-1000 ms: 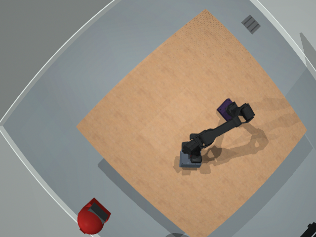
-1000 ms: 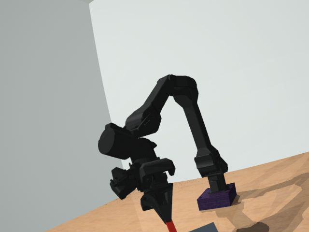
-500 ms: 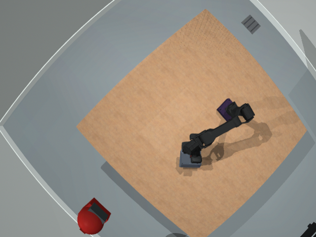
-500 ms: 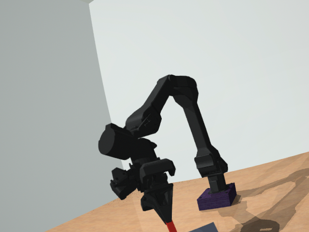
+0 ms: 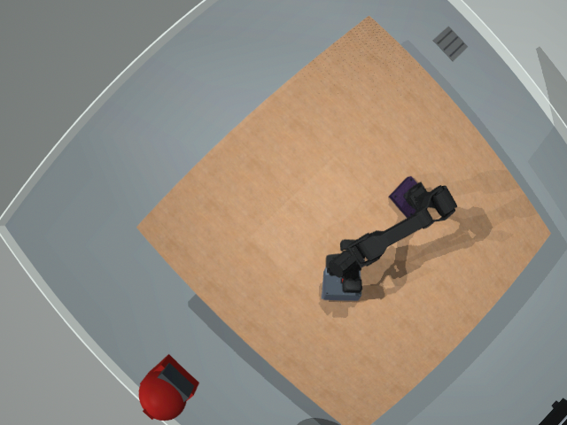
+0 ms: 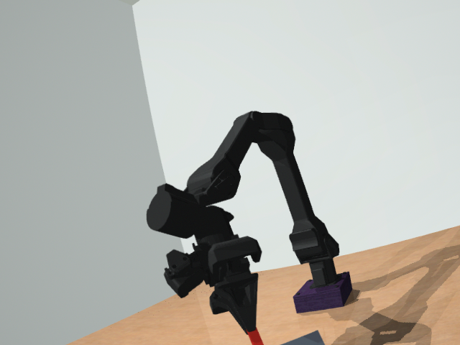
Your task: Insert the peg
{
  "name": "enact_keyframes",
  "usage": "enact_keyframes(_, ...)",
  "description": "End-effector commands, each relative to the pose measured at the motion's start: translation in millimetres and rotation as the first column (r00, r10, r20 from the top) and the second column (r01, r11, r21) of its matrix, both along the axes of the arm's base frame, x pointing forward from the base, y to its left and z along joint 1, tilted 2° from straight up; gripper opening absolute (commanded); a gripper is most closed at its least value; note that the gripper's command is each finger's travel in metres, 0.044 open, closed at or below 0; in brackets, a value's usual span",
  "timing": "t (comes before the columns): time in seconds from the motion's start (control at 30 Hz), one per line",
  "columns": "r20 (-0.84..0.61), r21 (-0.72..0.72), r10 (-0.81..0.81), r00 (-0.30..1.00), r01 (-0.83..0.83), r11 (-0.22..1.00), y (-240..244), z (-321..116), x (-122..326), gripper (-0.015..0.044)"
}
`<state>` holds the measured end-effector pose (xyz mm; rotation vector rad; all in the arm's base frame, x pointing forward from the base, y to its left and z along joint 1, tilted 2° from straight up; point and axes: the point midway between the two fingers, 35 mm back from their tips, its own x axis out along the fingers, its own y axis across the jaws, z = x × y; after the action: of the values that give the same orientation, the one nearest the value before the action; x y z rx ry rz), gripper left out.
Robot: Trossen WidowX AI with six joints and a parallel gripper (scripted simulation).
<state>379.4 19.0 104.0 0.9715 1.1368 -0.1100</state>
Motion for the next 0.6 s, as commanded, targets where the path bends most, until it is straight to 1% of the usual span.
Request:
enact_keyframes(0.0,-0.009,0.000,-0.004,1.000,0.004,1.000,-0.1,-3.3,-0.3,0.0000)
enact_keyframes(0.57,-0.008,0.000,-0.004,1.000,0.004,1.000,1.2,-4.4,1.7,0.0000)
